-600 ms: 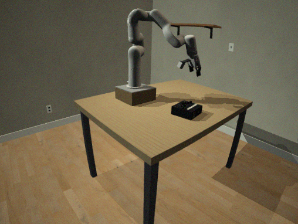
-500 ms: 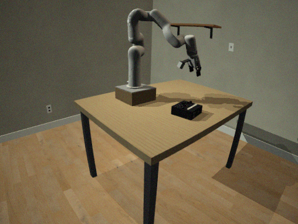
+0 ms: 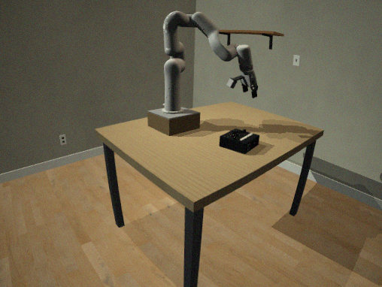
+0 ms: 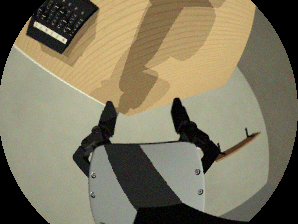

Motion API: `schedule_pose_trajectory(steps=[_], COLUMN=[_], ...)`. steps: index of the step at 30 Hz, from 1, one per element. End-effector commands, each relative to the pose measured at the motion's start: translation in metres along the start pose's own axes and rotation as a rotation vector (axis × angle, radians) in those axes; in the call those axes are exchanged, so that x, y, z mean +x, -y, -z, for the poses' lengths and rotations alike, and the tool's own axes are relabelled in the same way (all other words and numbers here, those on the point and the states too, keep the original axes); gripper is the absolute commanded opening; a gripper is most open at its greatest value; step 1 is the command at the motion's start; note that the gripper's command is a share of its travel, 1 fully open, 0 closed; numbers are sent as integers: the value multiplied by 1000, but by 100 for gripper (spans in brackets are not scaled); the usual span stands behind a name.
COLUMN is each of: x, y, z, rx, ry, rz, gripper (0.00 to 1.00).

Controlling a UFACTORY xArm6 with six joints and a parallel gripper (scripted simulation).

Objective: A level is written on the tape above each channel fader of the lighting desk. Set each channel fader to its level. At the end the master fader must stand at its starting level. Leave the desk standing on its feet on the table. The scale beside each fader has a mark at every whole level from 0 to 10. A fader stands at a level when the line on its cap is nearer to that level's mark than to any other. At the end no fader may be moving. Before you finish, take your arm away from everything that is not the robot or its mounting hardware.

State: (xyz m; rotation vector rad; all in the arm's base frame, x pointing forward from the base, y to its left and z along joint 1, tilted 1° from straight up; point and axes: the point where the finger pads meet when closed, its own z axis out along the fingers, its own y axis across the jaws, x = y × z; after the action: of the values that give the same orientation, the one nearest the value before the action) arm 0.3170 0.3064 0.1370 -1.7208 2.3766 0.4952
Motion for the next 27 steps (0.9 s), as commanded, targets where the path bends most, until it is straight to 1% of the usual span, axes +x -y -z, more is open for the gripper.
schedule_pose_trajectory(steps=[1, 2, 3, 4, 5, 7, 8, 10, 11, 13, 14, 16, 17, 18, 19, 22, 27], x=[2, 10, 23, 23, 42, 42, 65, 65, 90, 90, 114, 114, 134, 134, 147, 154, 154], y=[7, 20, 40, 40, 65, 65, 92, 92, 118, 118, 140, 140, 156, 156, 166, 171, 171], z=[2, 3, 6, 6, 10, 10, 15, 15, 20, 20, 26, 26, 31, 31, 34, 36, 36], rx=[10, 23, 41, 41, 61, 61, 77, 77, 87, 87, 91, 91, 90, 90, 87, 85, 85], ry=[-7, -28, -62, -62, -108, -108, -162, -162, -219, -219, -271, -271, -312, -312, -339, -353, -353], rz=[15, 41, 81, 81, 131, 131, 186, 186, 239, 239, 284, 284, 319, 319, 341, 352, 352], gripper=[100, 100, 100, 100, 100, 100, 100, 100, 100, 100, 100, 100, 100, 100, 100, 100, 100])
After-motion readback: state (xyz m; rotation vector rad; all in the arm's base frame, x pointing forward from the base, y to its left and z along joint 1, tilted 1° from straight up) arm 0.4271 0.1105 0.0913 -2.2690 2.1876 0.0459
